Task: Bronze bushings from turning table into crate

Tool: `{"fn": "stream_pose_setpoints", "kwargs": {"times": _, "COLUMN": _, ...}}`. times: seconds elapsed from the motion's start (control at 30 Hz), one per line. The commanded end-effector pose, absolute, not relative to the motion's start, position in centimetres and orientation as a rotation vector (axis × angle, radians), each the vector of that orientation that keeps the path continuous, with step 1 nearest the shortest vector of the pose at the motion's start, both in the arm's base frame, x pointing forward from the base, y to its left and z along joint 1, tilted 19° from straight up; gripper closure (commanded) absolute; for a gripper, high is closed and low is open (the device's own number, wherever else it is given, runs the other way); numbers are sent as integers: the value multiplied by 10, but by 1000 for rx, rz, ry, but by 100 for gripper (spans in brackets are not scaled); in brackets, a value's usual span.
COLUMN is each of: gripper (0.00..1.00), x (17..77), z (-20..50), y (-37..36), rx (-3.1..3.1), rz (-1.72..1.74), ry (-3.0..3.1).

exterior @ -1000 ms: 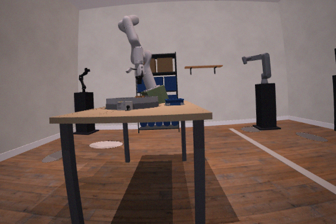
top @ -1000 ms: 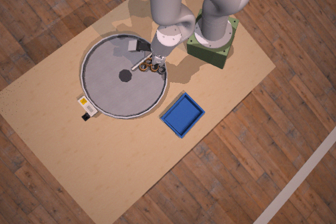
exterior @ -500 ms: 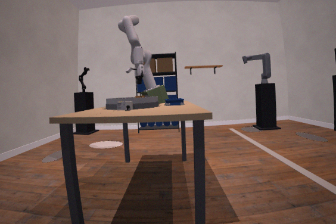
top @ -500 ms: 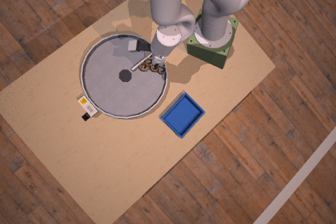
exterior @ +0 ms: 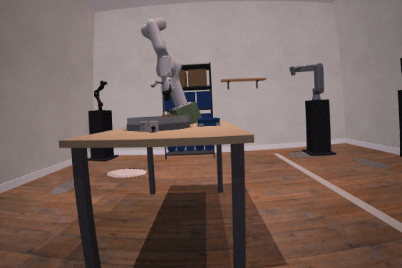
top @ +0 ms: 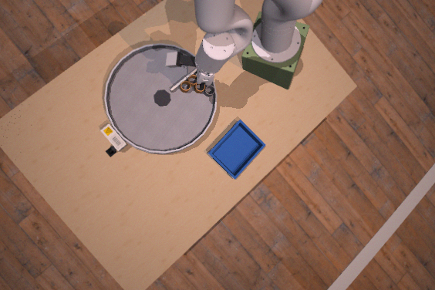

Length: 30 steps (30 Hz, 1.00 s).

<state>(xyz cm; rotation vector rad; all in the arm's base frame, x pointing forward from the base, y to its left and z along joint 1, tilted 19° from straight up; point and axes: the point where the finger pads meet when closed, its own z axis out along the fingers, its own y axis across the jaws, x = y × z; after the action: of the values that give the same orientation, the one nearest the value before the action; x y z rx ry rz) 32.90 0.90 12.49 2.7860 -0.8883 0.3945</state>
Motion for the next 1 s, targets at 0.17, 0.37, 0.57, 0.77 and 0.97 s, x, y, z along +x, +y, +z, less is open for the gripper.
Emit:
{"fn": "stream_pose_setpoints", "kwargs": {"times": 0.17, "gripper": 85, "x": 330, "z": 125, "y": 9, "rx": 2786, "rz": 396, "ry": -888}}
{"fn": "stream_pose_setpoints", "kwargs": {"times": 0.37, "gripper": 85, "x": 330, "z": 125, "y": 9, "rx": 2786, "rz": 396, "ry": -888}}
{"fn": "stream_pose_setpoints", "kwargs": {"times": 0.57, "gripper": 85, "x": 330, "z": 125, "y": 9, "rx": 2786, "rz": 396, "ry": -888}}
{"fn": "stream_pose_setpoints", "kwargs": {"times": 0.77, "gripper": 53, "x": 342, "z": 116, "y": 3, "rx": 2784, "rz": 398, "ry": -888}}
{"fn": "stream_pose_setpoints", "kwargs": {"times": 0.97, "gripper": 53, "x": 377, "z": 83, "y": -17, "rx": 2785, "rz": 396, "ry": -888}}
